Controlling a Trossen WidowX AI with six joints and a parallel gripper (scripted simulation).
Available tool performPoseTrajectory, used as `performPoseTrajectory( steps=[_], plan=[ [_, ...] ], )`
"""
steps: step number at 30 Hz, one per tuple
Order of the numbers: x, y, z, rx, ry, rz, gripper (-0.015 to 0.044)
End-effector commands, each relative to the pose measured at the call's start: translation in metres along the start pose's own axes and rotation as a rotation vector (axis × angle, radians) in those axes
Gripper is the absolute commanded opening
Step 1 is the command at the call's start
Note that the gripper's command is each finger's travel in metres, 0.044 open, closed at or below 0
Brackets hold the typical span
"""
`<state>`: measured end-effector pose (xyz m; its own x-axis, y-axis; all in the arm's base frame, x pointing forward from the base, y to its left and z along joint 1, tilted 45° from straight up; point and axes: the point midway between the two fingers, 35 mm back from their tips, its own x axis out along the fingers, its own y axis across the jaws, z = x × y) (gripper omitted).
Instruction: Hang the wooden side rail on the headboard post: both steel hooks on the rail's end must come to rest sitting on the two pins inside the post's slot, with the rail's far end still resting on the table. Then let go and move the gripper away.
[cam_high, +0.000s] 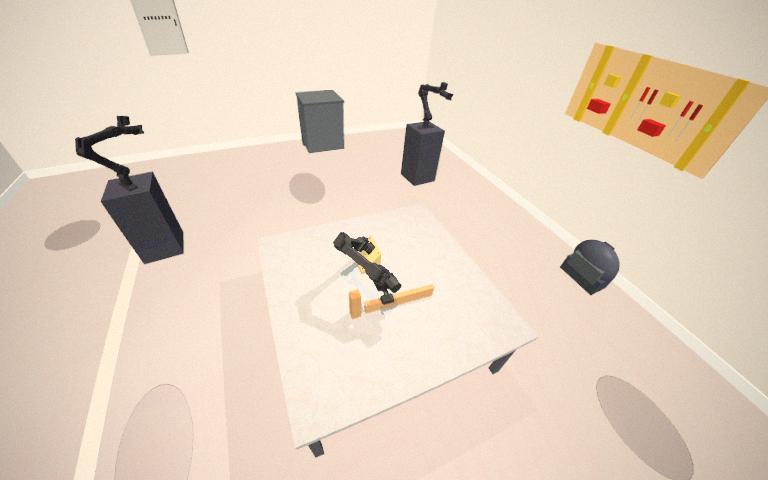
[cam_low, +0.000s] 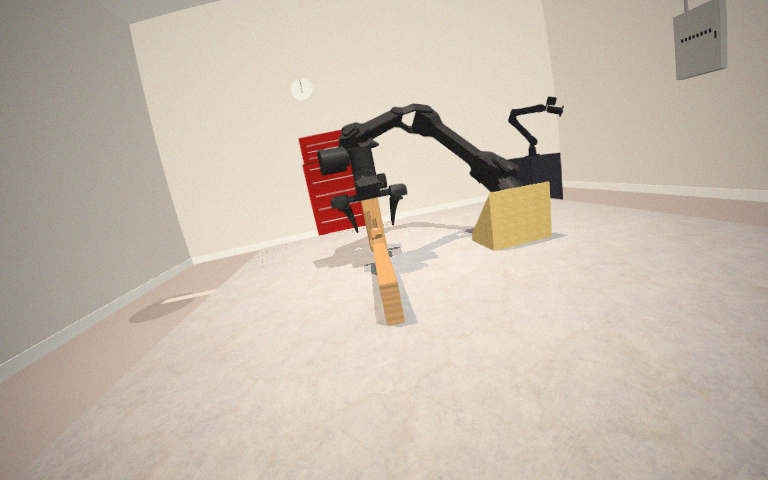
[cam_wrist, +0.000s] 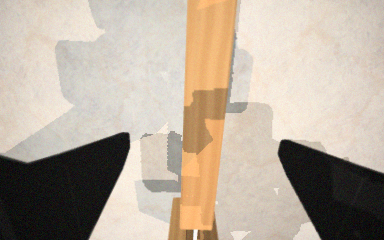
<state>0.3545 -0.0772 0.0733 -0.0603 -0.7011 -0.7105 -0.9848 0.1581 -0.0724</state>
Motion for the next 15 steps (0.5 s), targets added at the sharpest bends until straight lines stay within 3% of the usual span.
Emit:
performPoseTrajectory(
  steps=[1, 15],
  plan=[
    [0.005, 0.0, 0.0, -0.005, 0.004, -0.002, 0.044],
    [0.027, -0.001, 0.0, -0.005, 0.003, -0.003, 0.044]
  ],
)
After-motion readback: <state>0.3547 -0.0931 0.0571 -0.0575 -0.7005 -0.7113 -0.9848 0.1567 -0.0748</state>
